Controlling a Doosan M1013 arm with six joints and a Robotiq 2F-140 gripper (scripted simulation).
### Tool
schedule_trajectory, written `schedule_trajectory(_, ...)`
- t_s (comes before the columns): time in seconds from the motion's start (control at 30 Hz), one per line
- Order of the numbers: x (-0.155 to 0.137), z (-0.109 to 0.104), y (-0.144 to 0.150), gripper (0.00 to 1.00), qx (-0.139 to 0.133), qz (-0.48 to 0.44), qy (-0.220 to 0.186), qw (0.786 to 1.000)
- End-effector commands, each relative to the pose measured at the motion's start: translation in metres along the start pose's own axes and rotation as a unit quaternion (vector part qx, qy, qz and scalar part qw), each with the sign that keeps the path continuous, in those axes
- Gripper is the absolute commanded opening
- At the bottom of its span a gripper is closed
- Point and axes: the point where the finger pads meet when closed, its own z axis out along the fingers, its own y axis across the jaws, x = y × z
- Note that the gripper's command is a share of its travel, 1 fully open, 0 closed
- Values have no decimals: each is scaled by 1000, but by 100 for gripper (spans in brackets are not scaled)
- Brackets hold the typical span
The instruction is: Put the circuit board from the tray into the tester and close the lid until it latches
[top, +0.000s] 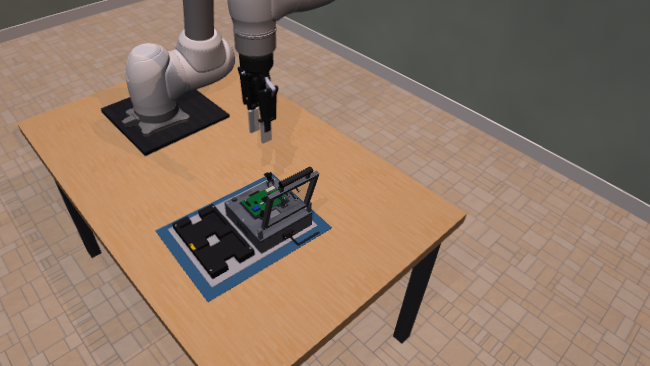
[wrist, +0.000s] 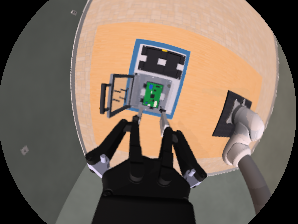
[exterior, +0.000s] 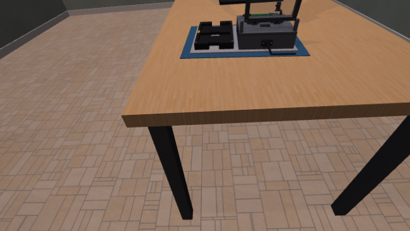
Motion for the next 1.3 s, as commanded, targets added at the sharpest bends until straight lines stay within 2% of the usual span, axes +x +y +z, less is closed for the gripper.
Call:
schedule_trajectory(0.0, 0, 0, 0, 30, 0, 0, 0, 1000)
schedule_trajectory(0.83, 0, 0, -2, 30, 0, 0, 0, 1000)
schedule_trajectory(1.27, 0, 0, -36, 30, 0, 0, 0, 1000)
